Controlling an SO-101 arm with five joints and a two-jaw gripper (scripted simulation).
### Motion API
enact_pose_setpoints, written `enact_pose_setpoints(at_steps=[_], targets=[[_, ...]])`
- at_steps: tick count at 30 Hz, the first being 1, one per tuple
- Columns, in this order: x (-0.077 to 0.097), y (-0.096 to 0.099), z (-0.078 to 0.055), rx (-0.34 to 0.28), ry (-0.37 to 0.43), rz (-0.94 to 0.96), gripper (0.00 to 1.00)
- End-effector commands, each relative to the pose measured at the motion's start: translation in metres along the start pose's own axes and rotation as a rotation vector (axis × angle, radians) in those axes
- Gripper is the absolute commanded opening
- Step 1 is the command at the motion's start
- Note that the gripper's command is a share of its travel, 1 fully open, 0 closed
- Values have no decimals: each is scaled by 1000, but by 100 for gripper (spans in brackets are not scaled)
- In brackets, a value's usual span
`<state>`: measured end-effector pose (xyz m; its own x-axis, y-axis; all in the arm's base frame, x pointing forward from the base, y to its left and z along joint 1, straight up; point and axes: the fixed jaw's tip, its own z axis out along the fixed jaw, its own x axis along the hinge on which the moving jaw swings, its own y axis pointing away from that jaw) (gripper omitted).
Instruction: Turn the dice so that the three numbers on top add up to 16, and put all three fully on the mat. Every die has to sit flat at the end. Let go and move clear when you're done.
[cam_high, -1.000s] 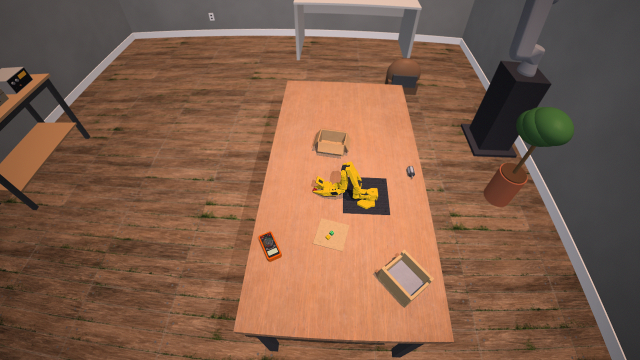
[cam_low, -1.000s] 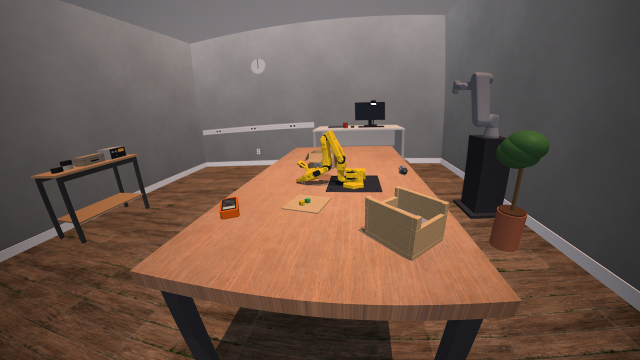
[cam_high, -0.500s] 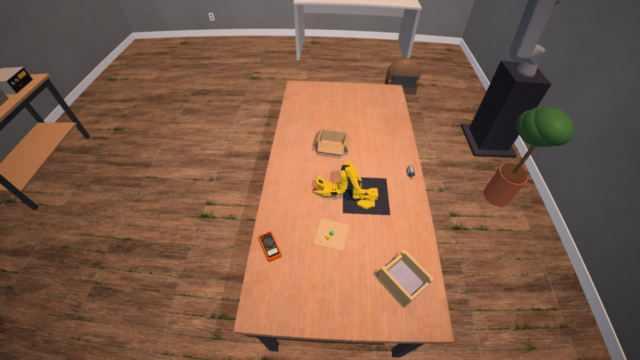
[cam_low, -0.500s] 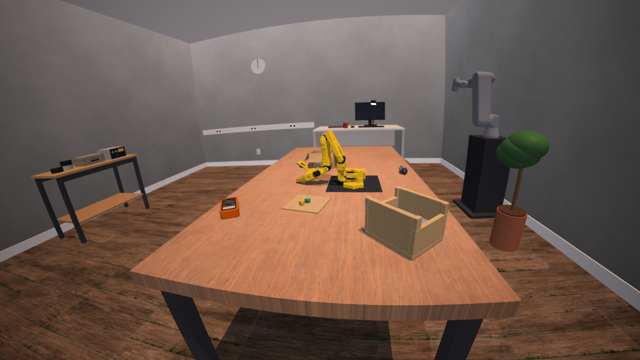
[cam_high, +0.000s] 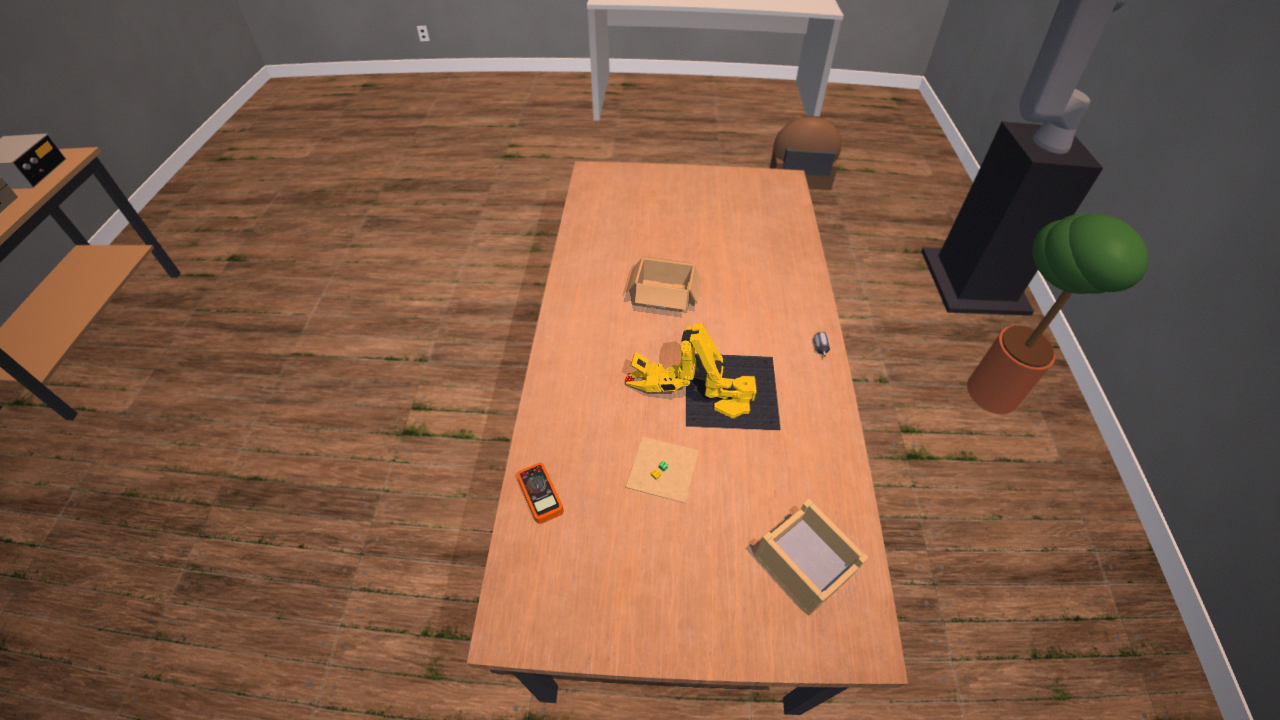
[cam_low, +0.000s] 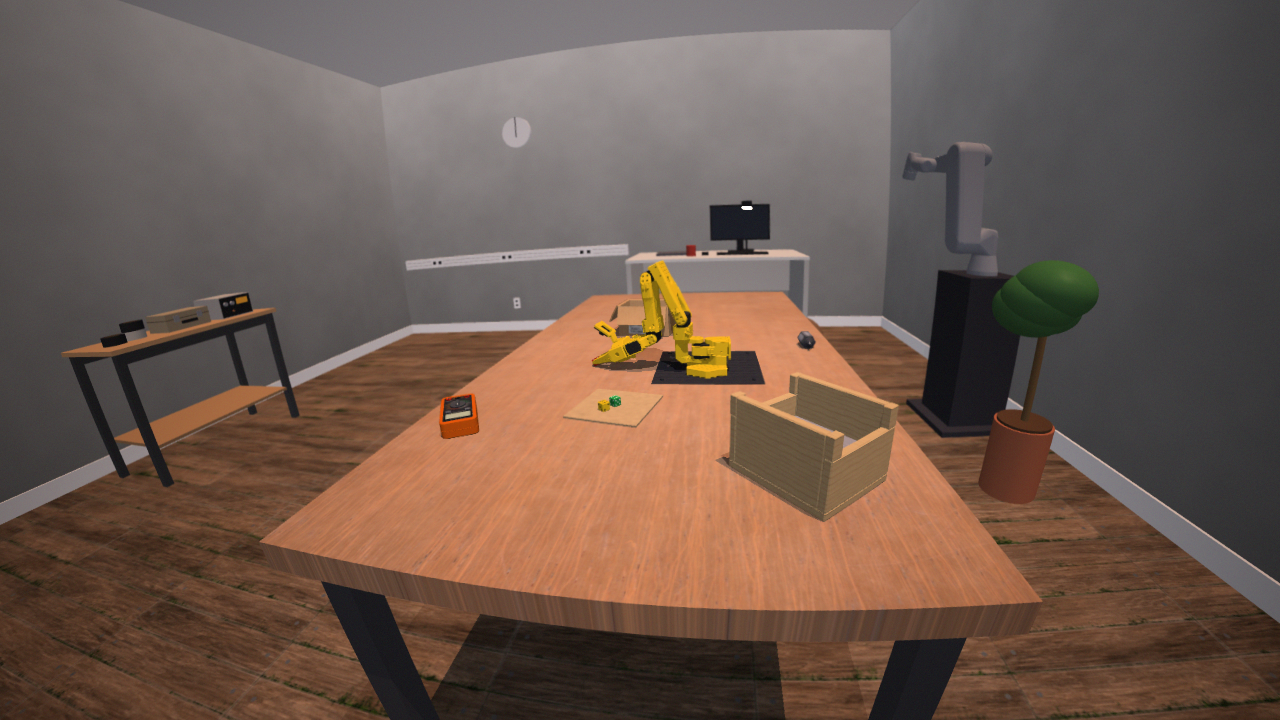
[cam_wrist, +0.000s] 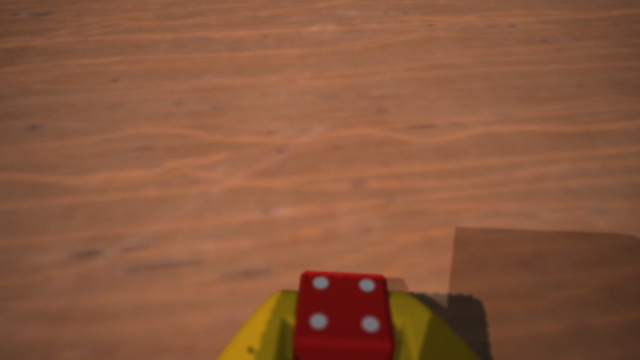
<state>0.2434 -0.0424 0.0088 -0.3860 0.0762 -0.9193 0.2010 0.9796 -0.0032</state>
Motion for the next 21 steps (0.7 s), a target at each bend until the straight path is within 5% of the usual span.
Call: enact_pose_setpoints(at_steps=[1,21], targets=[[2,-2,0,6,5,11,0],[2,-2,0,6,5,11,8]])
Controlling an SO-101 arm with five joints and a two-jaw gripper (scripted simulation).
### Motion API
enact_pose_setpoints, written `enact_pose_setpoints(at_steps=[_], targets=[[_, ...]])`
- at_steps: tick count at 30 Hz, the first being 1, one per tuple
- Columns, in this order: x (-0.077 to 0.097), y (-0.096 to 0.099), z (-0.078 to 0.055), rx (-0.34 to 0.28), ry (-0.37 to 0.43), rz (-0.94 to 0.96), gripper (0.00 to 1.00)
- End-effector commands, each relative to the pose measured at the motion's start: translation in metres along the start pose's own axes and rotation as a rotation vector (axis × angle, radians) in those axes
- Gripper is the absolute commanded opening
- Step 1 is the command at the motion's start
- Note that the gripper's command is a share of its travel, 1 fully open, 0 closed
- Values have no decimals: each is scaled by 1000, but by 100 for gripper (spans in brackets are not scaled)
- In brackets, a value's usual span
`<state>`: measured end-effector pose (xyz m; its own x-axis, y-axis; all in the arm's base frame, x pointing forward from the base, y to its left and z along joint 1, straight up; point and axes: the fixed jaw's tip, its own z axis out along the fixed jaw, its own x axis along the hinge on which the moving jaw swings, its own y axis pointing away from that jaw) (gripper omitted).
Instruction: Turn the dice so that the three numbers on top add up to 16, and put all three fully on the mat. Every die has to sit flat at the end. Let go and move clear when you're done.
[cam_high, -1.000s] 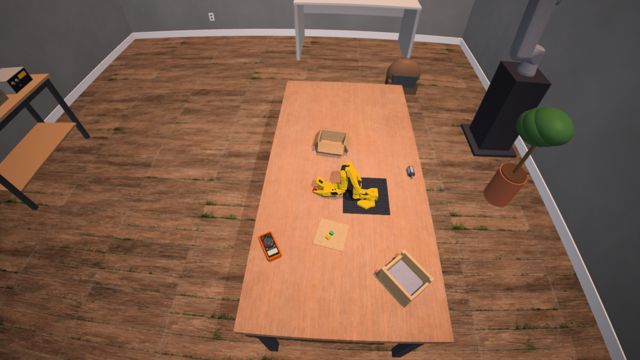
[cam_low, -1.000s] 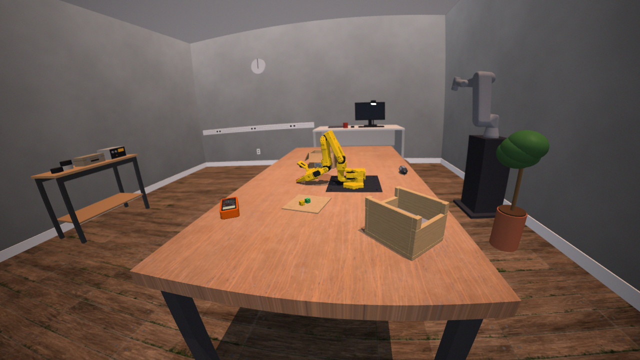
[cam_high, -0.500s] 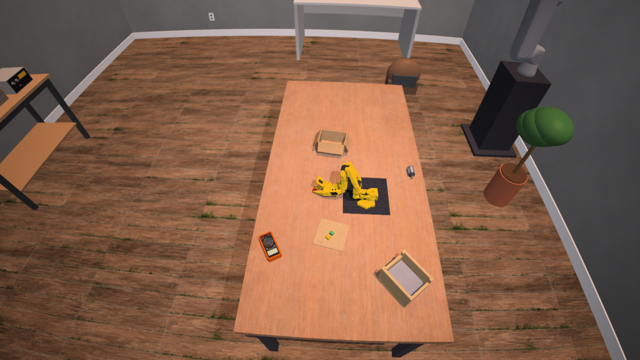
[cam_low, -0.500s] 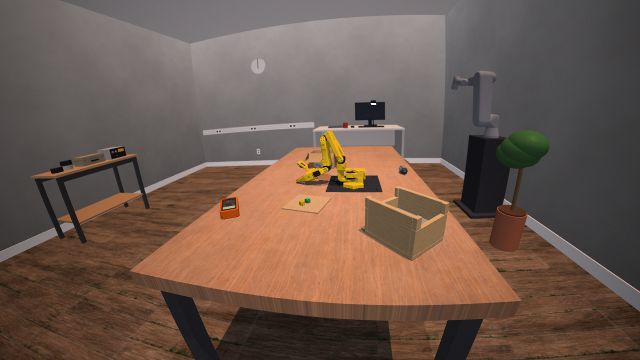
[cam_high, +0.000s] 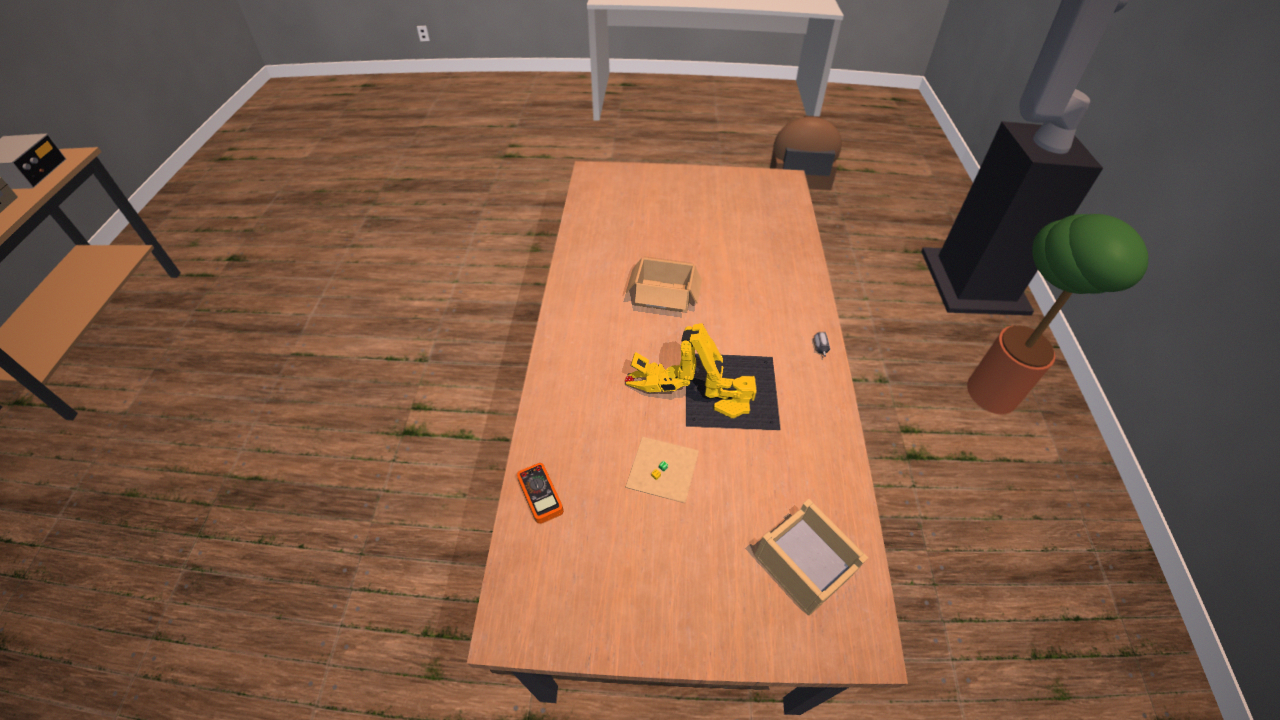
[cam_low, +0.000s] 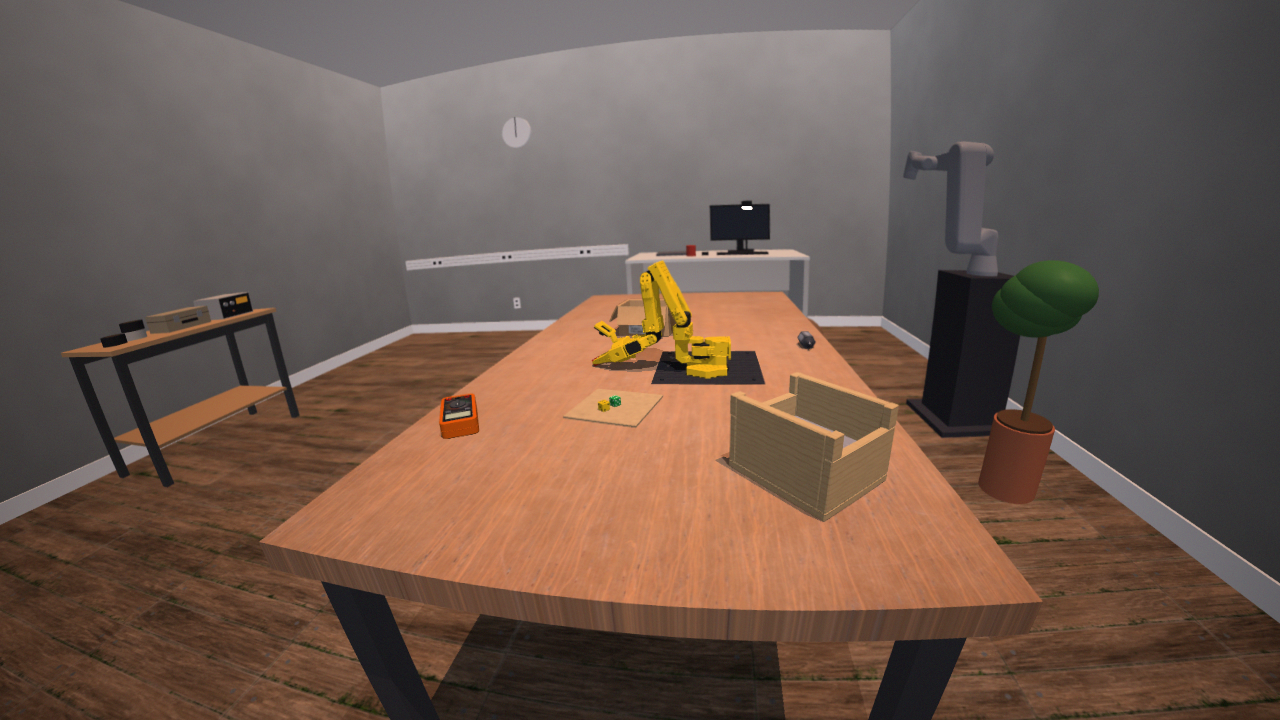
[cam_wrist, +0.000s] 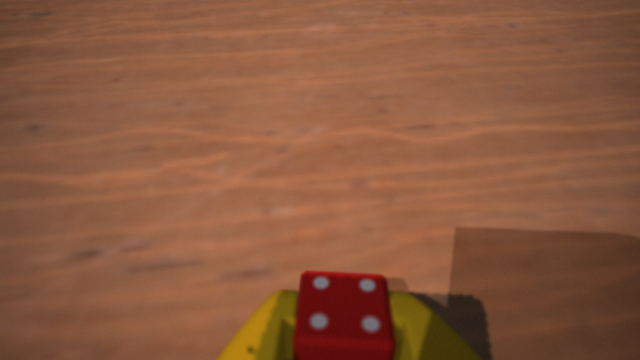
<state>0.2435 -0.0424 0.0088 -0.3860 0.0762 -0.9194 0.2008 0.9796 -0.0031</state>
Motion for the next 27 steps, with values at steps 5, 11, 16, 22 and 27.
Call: enact_pose_setpoints(at_steps=[5,11,16,22,27], targets=[[2,-2,0,7,5,11,10],[2,-2,0,7,5,11,15],[2,-2,0,7,5,11,18],[2,-2,0,7,5,11,24],[2,-2,0,7,5,11,27]])
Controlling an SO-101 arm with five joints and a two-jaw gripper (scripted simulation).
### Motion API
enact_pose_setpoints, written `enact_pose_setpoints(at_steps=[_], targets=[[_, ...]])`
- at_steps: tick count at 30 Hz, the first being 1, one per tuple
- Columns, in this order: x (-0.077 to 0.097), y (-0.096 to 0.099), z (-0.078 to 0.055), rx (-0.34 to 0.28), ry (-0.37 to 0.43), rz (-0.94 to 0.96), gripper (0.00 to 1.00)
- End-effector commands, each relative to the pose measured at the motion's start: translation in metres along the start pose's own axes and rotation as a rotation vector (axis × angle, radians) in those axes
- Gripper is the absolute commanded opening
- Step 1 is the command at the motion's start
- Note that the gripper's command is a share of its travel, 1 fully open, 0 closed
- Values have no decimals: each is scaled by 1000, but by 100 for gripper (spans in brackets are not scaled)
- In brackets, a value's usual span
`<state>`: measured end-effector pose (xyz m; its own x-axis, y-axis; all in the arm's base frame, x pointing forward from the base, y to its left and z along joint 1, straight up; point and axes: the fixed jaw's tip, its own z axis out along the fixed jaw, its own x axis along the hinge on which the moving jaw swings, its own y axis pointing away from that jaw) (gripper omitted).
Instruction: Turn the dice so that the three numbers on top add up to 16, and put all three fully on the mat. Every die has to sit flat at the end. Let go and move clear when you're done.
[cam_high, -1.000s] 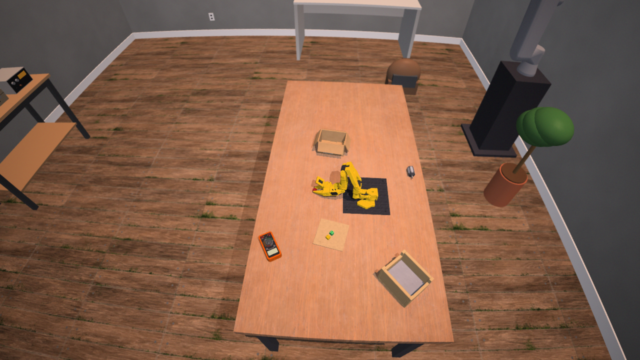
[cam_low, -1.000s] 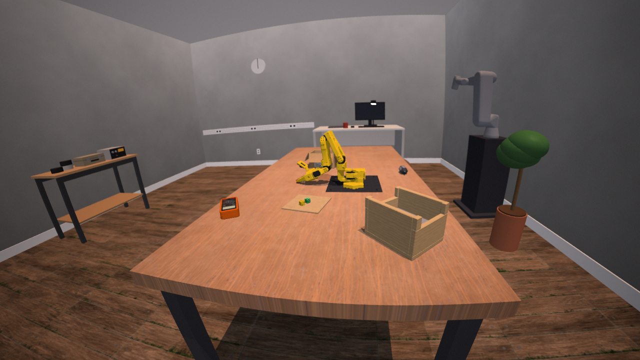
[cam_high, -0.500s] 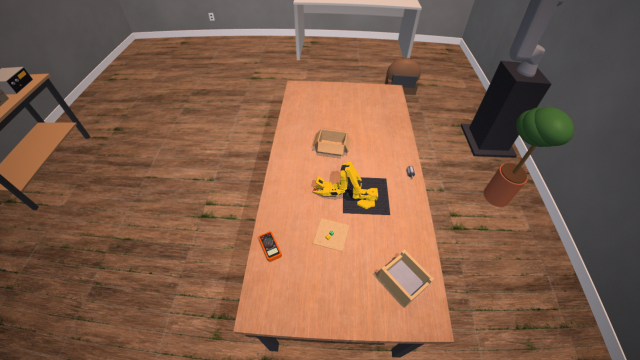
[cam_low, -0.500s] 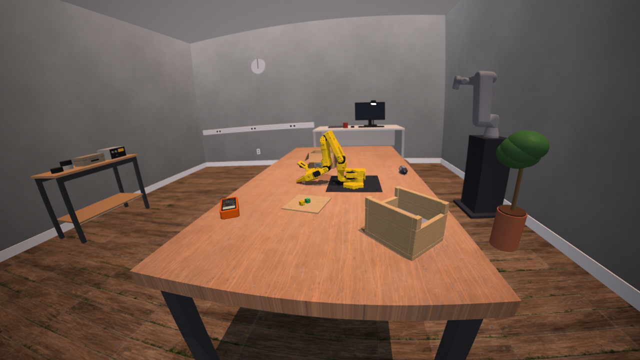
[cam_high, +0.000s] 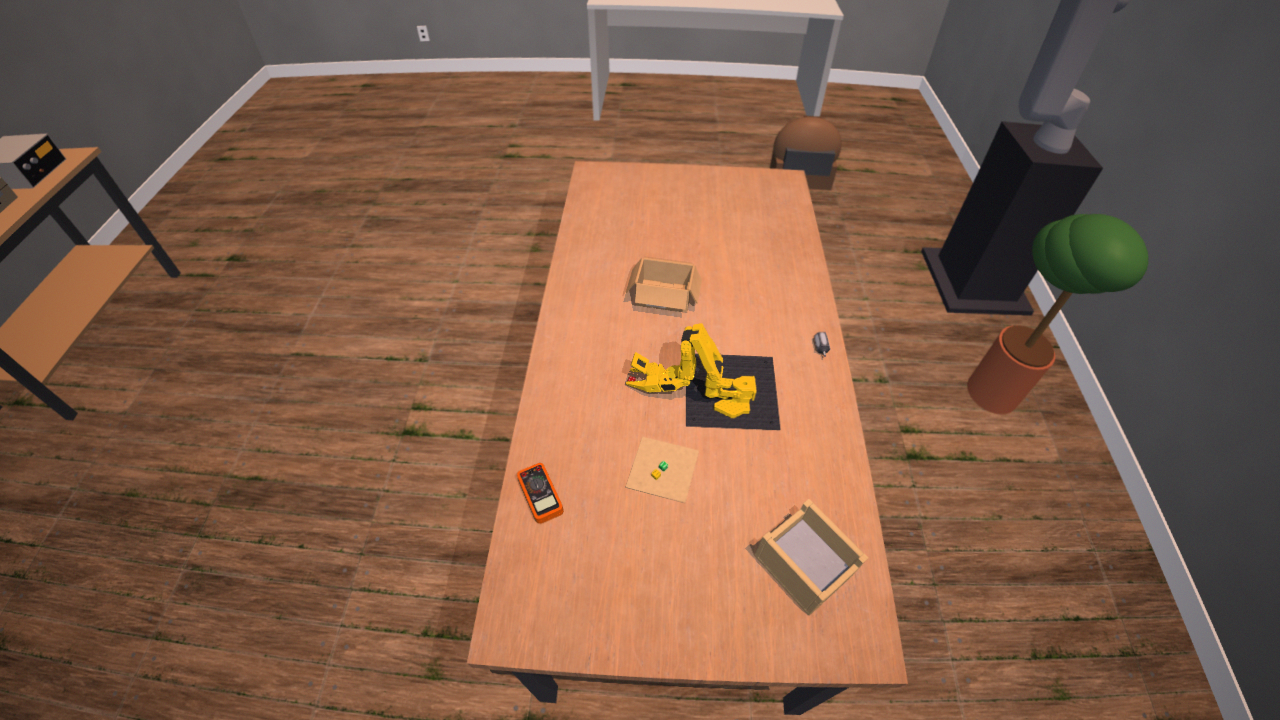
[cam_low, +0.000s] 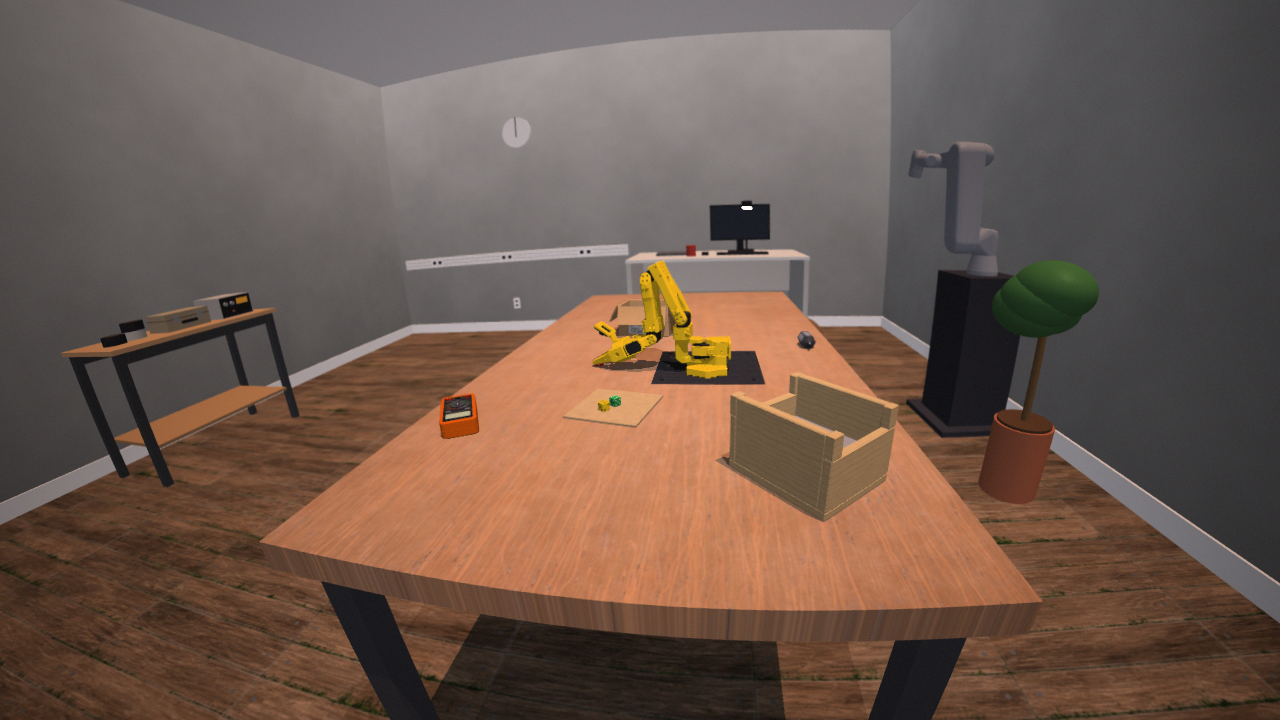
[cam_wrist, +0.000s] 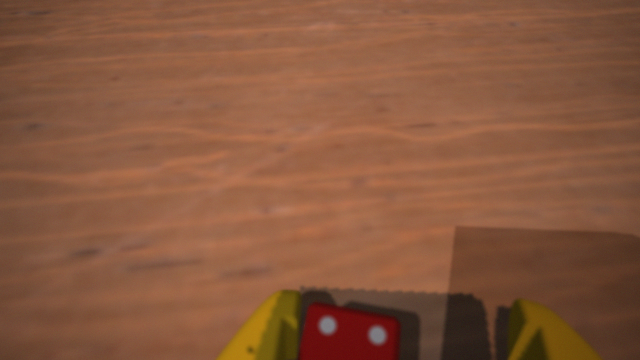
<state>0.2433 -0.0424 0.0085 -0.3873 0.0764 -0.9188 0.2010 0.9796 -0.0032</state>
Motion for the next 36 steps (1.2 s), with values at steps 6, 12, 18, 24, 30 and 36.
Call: enact_pose_setpoints(at_steps=[6,12,18,24,30,36], targets=[[2,-2,0,6,3,11,27],[-3,-2,0,6,3,11,27],[-18,-2,-3,6,3,11,27],[-29,-2,-8,6,3,11,27],[-40,-2,-15,6,3,11,27],[-43,-2,-18,6,3,11,27]])
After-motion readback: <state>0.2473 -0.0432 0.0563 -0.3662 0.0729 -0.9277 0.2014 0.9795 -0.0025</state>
